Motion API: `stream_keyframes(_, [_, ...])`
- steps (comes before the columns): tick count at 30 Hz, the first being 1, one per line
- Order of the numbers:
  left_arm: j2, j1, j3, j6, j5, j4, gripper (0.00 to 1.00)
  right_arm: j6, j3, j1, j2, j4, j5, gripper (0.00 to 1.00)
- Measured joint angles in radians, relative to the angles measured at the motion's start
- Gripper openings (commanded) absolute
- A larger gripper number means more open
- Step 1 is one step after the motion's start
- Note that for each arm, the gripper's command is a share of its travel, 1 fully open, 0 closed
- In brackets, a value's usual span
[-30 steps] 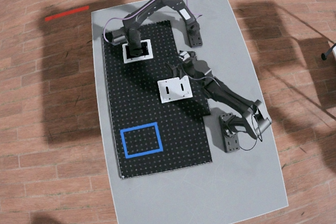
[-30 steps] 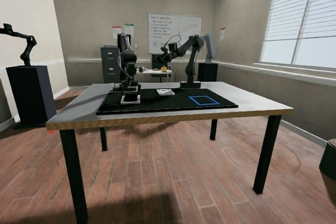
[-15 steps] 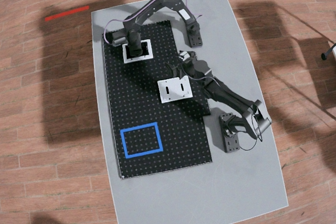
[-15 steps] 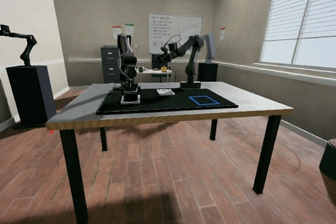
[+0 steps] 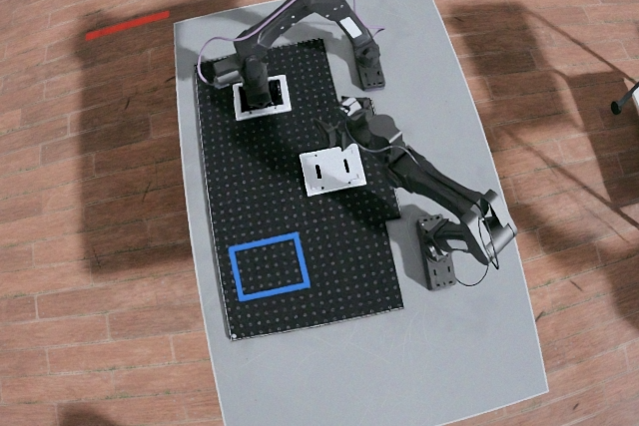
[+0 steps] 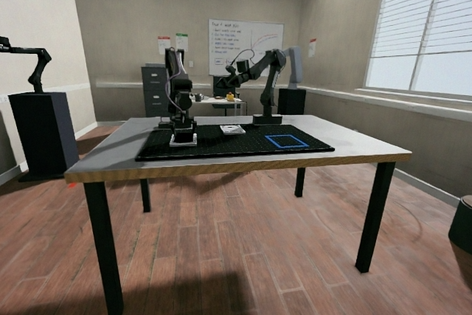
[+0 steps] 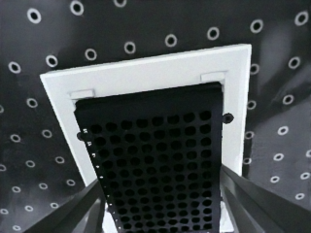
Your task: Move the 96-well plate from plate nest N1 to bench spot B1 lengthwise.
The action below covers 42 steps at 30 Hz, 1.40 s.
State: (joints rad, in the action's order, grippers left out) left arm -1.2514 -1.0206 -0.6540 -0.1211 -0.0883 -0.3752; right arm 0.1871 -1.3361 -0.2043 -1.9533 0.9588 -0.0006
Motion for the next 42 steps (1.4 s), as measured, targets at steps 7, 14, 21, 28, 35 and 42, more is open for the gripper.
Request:
stream_keyframes(7, [0.000, 0.000, 0.000, 0.000, 0.000, 0.000, 1.00, 0.000, -0.027, 0.000, 0.016, 0.051, 0.000, 0.79])
stream_keyframes(14, [0.000, 0.000, 0.000, -0.003, 0.003, 0.008, 1.00, 0.000, -0.080, 0.000, 0.048, 0.114, 0.000, 0.79])
stream_keyframes(21, [0.027, 0.022, -0.008, -0.020, 0.036, 0.142, 1.00, 0.000, -0.079, 0.000, 0.048, 0.136, 0.000, 0.79])
stream_keyframes(28, [0.292, 0.144, -0.053, -0.050, 0.097, 0.474, 1.00, 0.000, -0.079, 0.000, 0.047, 0.139, 0.000, 0.79])
stream_keyframes(35, [0.644, 0.255, -0.192, -0.072, 0.145, 0.829, 1.00, 0.000, -0.079, 0.000, 0.048, 0.139, 0.000, 0.79])
stream_keyframes(42, [0.777, 0.286, -0.334, -0.079, 0.177, 1.214, 1.00, 0.000, -0.079, 0.000, 0.048, 0.139, 0.000, 0.79])
